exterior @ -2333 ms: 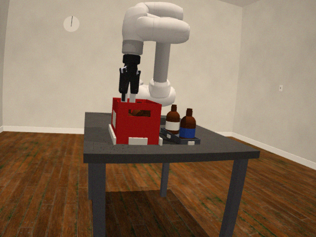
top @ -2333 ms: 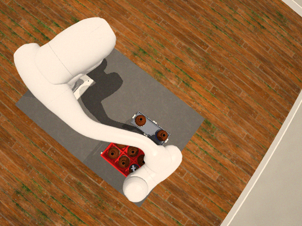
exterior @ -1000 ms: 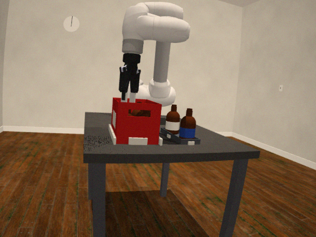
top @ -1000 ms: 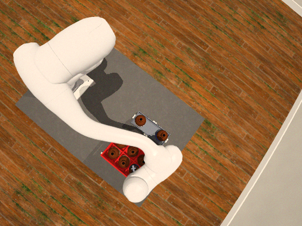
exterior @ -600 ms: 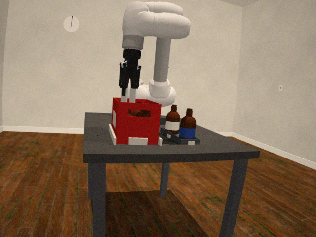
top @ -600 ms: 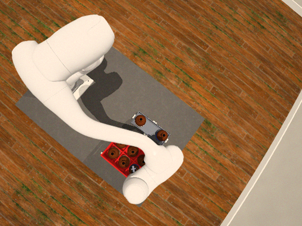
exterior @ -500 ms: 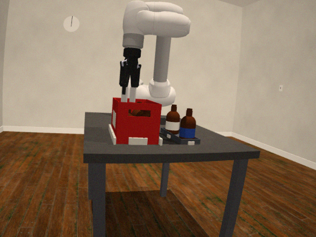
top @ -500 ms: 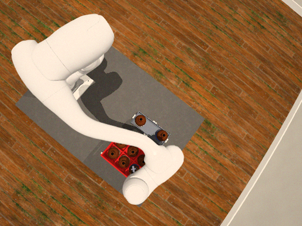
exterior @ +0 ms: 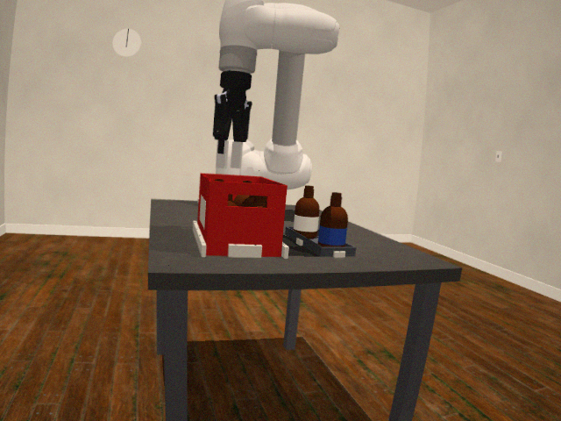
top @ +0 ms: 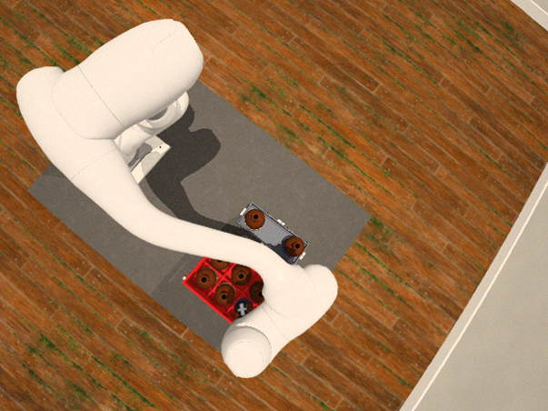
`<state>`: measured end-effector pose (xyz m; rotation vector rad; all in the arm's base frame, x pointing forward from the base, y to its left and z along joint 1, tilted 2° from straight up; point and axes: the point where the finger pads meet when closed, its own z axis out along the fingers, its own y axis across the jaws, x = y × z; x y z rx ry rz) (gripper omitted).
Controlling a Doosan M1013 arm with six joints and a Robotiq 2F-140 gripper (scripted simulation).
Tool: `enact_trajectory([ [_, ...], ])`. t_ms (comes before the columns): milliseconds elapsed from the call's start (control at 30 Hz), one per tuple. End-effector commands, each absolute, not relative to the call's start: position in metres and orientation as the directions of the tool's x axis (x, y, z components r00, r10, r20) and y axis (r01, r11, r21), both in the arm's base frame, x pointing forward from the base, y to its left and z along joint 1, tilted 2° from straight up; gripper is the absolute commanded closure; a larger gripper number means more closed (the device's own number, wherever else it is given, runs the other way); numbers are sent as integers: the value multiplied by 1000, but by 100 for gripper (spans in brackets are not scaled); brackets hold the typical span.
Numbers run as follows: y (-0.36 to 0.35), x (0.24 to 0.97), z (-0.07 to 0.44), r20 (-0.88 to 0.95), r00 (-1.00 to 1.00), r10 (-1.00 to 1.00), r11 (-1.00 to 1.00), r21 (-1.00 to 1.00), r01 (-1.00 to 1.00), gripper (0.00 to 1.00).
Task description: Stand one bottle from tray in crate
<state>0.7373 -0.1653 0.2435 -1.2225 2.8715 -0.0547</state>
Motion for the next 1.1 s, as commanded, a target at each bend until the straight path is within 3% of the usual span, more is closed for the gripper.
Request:
enact_trajectory([
  [0, -165, 737, 249, -5, -693, -721, 693, -40, -720, 62],
  [733, -165, 737, 266, -5, -693, -721, 693, -40, -720, 62],
  [767, -165, 737, 266, -5, -693, -721, 693, -40, -720, 100],
  [1067, -165, 737, 266, -5, -693, -721, 693, -40, -720, 100],
])
